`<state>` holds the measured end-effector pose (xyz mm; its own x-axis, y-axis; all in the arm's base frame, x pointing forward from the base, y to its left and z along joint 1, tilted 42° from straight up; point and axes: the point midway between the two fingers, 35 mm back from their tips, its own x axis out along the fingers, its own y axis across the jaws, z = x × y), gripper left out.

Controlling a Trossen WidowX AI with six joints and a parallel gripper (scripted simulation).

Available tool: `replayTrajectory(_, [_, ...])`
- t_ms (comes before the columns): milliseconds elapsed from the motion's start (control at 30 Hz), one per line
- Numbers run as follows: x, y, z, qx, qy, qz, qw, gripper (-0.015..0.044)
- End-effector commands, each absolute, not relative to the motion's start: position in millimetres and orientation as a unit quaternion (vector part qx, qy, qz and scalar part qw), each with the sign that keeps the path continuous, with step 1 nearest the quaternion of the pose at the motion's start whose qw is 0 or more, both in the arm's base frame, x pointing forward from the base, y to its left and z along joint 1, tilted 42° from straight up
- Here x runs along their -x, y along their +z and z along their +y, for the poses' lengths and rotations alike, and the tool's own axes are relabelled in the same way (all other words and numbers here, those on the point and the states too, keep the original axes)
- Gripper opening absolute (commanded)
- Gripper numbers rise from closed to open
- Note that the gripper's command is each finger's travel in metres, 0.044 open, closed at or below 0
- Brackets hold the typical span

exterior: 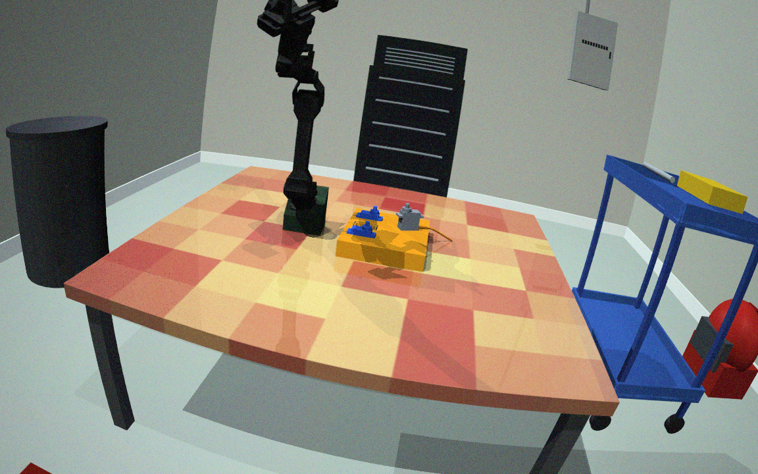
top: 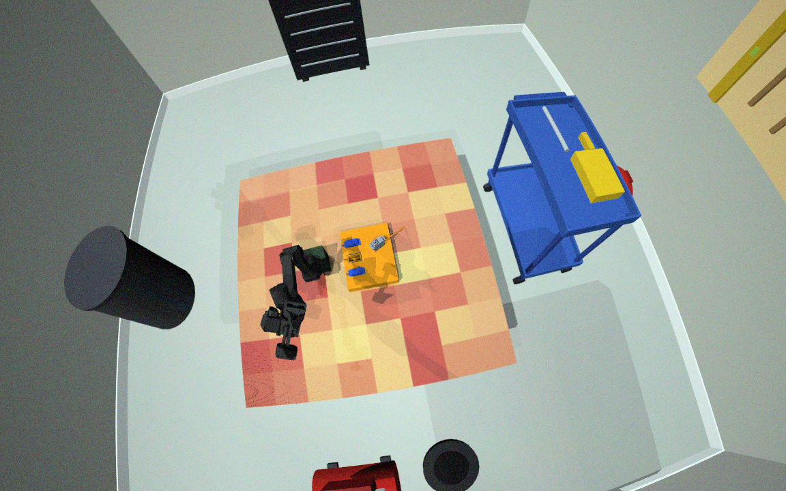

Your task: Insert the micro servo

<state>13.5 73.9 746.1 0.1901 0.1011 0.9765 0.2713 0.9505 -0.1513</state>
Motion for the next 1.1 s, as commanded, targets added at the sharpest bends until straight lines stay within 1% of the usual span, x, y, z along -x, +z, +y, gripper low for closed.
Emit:
replayTrajectory(0, [-17,746,45,0.115,-0.071,-0.632,0.763,0.044])
replayTrajectory(267, [-27,744,5,0.059,-0.08,-0.622,0.777,0.044])
replayTrajectory(700, [-49,737,-38,-0.003,-0.086,-0.601,0.795,0.044])
replayTrajectory(1067, [-85,723,-89,-0.084,-0.108,-0.565,0.813,0.044])
